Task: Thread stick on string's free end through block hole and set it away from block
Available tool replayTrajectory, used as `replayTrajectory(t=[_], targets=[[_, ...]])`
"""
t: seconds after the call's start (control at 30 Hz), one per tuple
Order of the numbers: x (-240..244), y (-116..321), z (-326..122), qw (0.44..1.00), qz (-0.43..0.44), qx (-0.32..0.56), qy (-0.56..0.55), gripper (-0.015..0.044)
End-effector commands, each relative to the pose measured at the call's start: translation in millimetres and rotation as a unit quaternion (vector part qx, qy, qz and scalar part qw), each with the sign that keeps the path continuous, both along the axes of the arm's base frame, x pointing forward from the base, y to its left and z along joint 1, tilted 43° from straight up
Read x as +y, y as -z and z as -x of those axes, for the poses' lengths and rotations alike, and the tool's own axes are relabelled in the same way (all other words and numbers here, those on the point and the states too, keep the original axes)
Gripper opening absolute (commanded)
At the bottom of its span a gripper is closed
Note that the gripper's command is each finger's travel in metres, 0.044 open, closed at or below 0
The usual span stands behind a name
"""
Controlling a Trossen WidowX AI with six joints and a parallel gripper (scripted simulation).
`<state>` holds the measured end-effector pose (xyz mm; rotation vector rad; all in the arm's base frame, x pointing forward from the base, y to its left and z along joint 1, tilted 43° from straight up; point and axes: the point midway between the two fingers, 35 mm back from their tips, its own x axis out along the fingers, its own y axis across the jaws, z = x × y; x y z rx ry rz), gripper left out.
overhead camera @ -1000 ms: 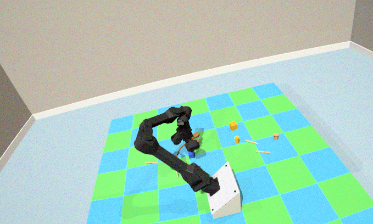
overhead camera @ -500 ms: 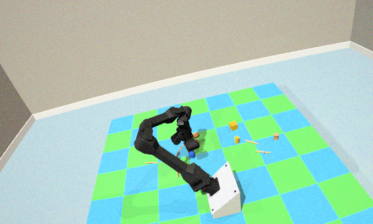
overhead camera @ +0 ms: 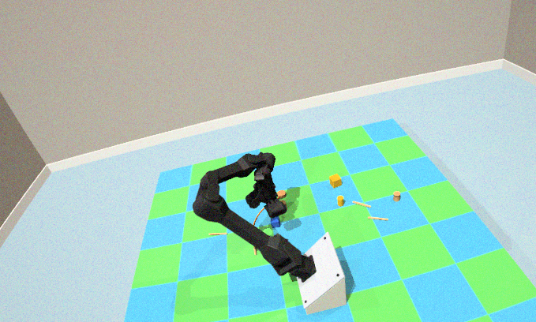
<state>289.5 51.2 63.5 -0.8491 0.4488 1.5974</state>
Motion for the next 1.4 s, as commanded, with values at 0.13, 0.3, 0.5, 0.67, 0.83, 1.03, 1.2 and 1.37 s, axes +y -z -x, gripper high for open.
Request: replayTrajectory(t=[0.13,0.3,0.5,0.67,0.83,1.03,1.2,1.37], targets=[[0,0,0,1.0,0.0,0.0,0.0,0.0236],[0,0,0,1.0,0.0,0.0,0.0,0.0164],[0,0,0,1.0,0.0,0.0,0.0,0.0006],[0,0,0,1.0,0.0,0.0,0.0,0.0],[0,0,0,1.0,0.0,0.0,0.0,0.0],[10,-10,6,0.996,-0.001,-0.06,-0.064,0.0079],[42,-42,32,0.922,-0.007,-0.263,-0.284,0.021],[66,-65,60,0.789,-0.015,-0.419,-0.449,0.0341]])
